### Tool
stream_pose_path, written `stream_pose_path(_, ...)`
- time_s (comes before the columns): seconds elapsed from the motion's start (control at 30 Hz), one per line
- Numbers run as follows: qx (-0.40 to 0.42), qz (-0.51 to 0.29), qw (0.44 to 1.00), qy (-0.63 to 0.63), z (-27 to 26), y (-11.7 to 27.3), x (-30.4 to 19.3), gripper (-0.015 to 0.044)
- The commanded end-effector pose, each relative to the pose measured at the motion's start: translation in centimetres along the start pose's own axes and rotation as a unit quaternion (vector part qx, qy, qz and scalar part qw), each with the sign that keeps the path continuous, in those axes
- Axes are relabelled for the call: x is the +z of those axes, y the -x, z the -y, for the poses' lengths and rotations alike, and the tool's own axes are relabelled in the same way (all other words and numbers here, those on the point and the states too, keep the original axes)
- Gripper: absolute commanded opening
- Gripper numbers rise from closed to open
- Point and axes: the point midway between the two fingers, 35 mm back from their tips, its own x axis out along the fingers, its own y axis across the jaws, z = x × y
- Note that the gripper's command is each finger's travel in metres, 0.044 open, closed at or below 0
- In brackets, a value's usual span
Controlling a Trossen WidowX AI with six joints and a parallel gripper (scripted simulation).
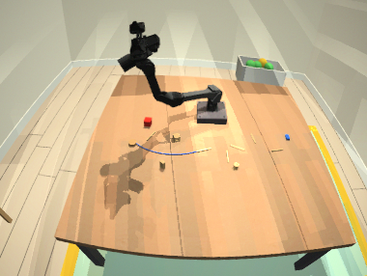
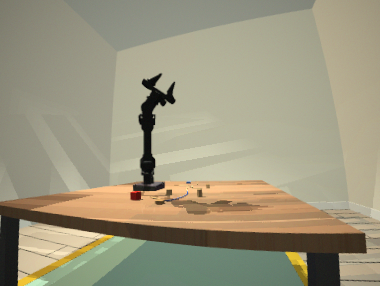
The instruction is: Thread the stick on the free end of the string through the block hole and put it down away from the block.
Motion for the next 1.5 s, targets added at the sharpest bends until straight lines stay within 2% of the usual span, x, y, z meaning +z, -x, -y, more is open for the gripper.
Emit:
stream_pose_path(0.0, 0.000, 0.000, 1.000, 0.000, 0.0, 0.0, 0.0, 0.0426)
stream_pose_path(0.1, -0.006, 0.003, 1.000, 0.030, 1.2, 0.1, 0.4, 0.0440)
stream_pose_path(0.23, -0.037, 0.017, 0.978, 0.205, 7.3, 0.7, 3.4, 0.0440)
stream_pose_path(0.37, -0.054, 0.026, 0.948, 0.311, 10.5, 1.1, 5.8, 0.0440)
stream_pose_path(0.5, -0.075, 0.039, 0.889, 0.451, 14.2, 1.5, 9.6, 0.0440)
stream_pose_path(0.63, -0.096, 0.054, 0.797, 0.594, 17.1, 1.8, 14.4, 0.0440)
stream_pose_path(0.83, -0.123, 0.083, 0.612, 0.776, 19.0, 2.0, 22.2, 0.0440)
stream_pose_path(1.07, -0.154, 0.131, 0.331, 0.922, 16.9, 1.8, 31.4, 0.0440)
stream_pose_path(1.27, -0.185, 0.185, 0.066, 0.963, 11.6, 1.3, 37.5, 0.0440)
stream_pose_path(1.47, -0.220, 0.244, -0.167, 0.930, 4.6, 1.2, 40.8, 0.0440)
